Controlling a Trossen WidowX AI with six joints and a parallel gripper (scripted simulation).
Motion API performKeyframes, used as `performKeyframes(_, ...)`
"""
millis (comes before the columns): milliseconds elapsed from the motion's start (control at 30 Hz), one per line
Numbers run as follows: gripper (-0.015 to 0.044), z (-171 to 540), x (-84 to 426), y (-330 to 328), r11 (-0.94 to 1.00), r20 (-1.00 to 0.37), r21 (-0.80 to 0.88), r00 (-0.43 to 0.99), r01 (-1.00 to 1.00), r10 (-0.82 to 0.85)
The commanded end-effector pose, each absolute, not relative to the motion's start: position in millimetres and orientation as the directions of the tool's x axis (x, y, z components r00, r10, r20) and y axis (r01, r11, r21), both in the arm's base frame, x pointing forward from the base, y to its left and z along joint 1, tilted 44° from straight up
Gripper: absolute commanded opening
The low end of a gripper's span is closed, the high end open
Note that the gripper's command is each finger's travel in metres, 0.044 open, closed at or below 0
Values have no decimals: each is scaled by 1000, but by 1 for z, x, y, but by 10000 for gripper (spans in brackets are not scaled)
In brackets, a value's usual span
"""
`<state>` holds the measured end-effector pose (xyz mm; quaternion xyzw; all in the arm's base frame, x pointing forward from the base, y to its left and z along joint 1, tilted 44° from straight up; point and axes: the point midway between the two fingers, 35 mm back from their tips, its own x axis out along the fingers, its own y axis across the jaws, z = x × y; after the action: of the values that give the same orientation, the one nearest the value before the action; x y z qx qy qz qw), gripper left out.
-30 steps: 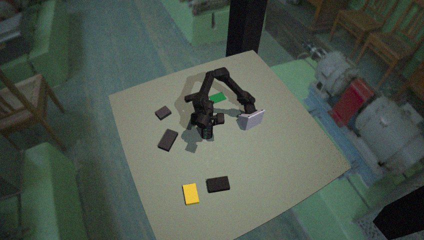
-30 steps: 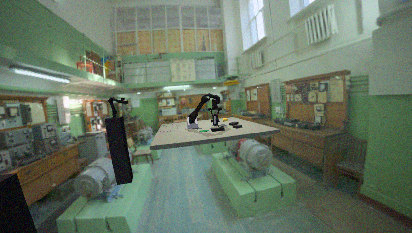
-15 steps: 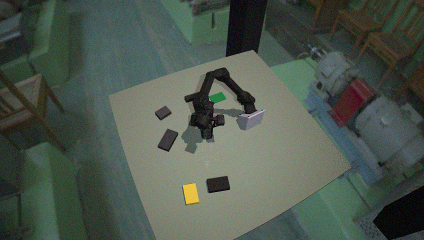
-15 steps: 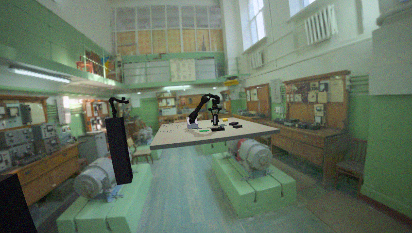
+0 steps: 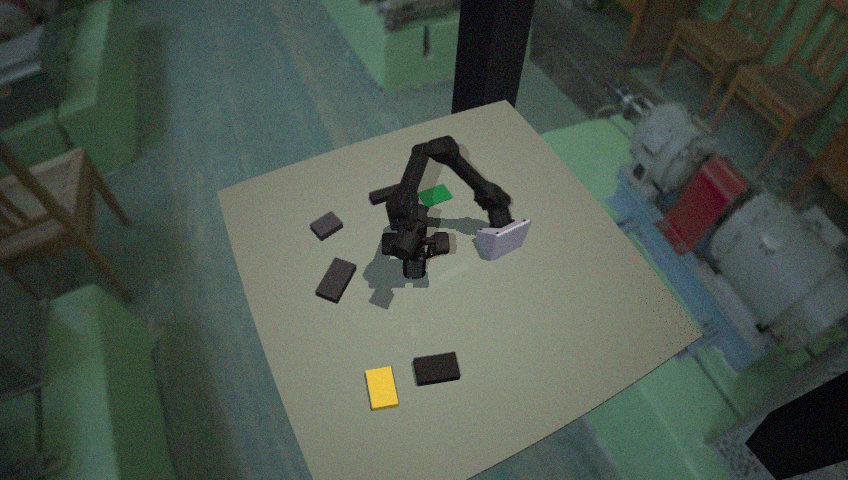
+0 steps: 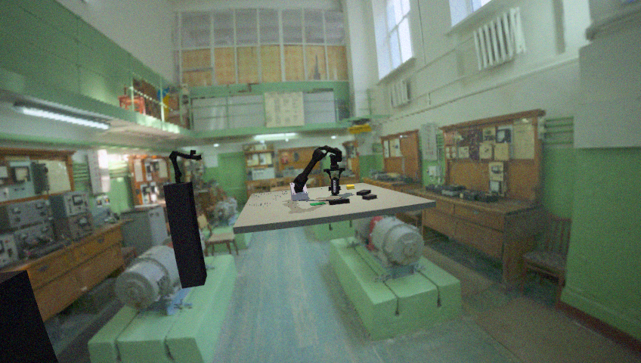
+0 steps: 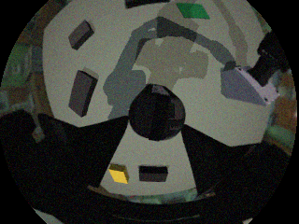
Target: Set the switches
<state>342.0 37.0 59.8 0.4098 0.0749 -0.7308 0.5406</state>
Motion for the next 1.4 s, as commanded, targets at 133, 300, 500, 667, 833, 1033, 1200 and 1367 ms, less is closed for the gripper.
performKeyframes(133,336,51,345,39,-407,-693,324,-79,854,-717)
performKeyframes(300,336,49,347,40,-407,-700,324,-73,854,-710)
performKeyframes(500,336,45,349,42,-407,-709,324,-66,854,-702)
performKeyframes(667,336,42,351,44,-407,-716,324,-59,854,-695)
performKeyframes(833,336,39,353,45,-407,-723,324,-53,854,-688)
performKeyframes(1033,336,36,355,47,-407,-732,325,-46,854,-680)
performKeyframes(1200,336,33,357,48,-407,-733,325,-45,854,-679)
performKeyframes(1367,336,29,359,49,-407,-733,325,-45,854,-678)
